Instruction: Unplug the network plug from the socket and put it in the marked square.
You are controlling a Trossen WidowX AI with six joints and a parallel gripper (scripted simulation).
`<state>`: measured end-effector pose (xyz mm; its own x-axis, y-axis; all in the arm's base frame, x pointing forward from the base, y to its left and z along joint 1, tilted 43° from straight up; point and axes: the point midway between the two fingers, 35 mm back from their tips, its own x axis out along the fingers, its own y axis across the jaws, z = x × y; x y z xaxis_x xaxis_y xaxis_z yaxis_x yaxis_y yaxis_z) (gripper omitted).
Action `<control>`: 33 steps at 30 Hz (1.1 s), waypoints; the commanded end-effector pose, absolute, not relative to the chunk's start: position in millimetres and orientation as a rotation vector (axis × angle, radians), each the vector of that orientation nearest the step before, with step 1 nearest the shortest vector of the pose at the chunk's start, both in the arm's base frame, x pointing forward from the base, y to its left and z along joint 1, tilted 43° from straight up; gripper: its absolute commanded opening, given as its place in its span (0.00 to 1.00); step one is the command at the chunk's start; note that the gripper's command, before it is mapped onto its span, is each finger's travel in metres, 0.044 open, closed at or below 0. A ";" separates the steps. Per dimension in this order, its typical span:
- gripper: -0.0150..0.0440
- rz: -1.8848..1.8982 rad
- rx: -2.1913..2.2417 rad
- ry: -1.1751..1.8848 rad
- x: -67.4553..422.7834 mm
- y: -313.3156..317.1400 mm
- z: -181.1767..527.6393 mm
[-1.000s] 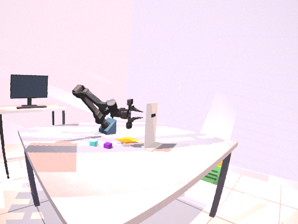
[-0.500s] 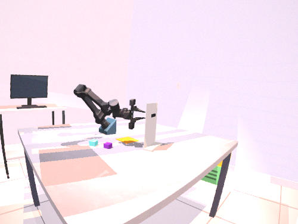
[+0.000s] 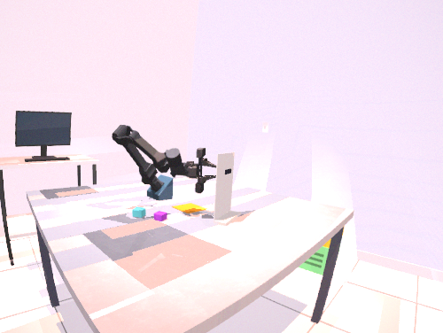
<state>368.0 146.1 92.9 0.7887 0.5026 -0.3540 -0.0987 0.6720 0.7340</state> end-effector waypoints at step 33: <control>0.25 0.355 0.769 0.577 367.7 145.6 91.6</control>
<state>370.2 146.9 91.8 0.7898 0.5013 -0.3534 -0.0984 0.6723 0.7337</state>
